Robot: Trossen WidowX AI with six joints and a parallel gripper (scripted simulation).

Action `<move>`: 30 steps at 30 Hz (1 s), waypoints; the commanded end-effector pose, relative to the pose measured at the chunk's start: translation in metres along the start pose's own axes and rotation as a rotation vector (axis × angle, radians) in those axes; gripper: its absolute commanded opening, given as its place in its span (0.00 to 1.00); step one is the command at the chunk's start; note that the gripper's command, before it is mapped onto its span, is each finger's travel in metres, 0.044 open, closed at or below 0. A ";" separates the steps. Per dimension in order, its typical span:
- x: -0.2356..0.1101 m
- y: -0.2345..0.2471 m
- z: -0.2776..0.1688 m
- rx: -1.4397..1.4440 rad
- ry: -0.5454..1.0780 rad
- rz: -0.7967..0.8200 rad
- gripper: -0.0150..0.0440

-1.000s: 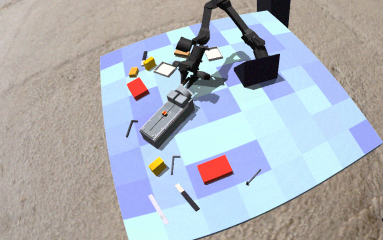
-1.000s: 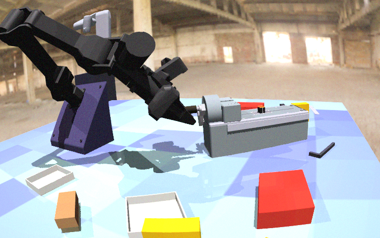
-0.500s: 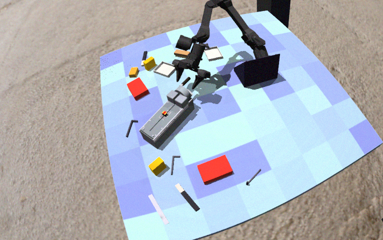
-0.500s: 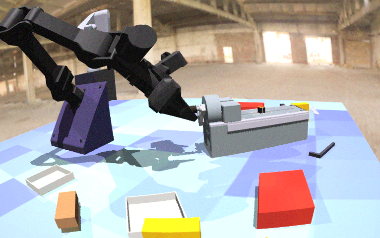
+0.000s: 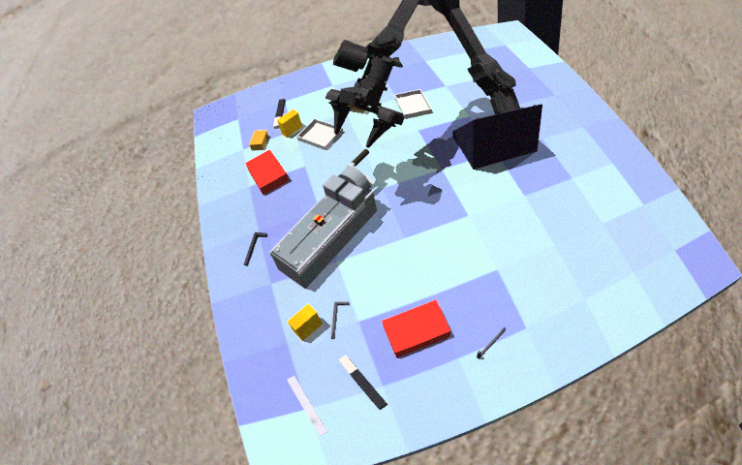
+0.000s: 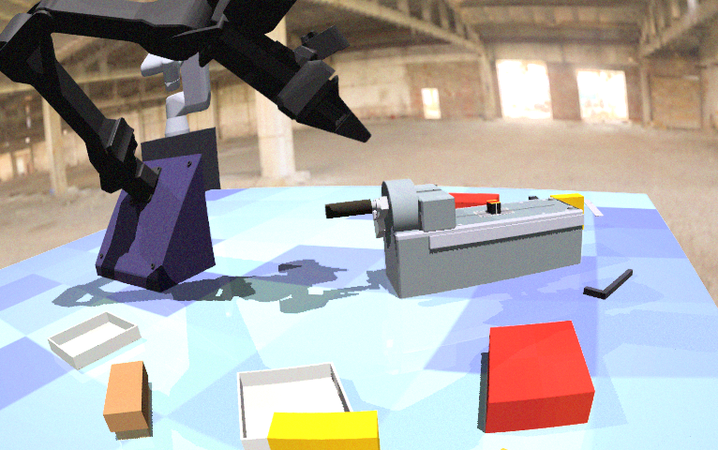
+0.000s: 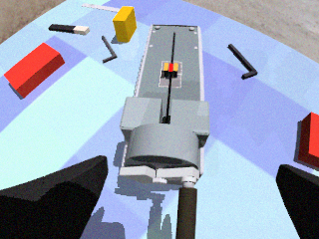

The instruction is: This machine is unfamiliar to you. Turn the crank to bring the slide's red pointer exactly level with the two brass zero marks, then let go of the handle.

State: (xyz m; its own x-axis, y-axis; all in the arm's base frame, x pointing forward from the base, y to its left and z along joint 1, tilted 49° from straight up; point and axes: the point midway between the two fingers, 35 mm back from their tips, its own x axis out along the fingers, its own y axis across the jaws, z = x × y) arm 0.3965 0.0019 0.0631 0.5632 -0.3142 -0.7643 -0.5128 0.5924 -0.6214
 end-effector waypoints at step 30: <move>0.068 0.033 0.096 0.344 0.160 -0.360 1.00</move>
State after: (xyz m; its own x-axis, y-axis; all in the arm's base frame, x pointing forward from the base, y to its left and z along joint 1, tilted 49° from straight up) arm 0.4753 0.0657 0.0155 0.5464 -0.6080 -0.5759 -0.0963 0.6375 -0.7644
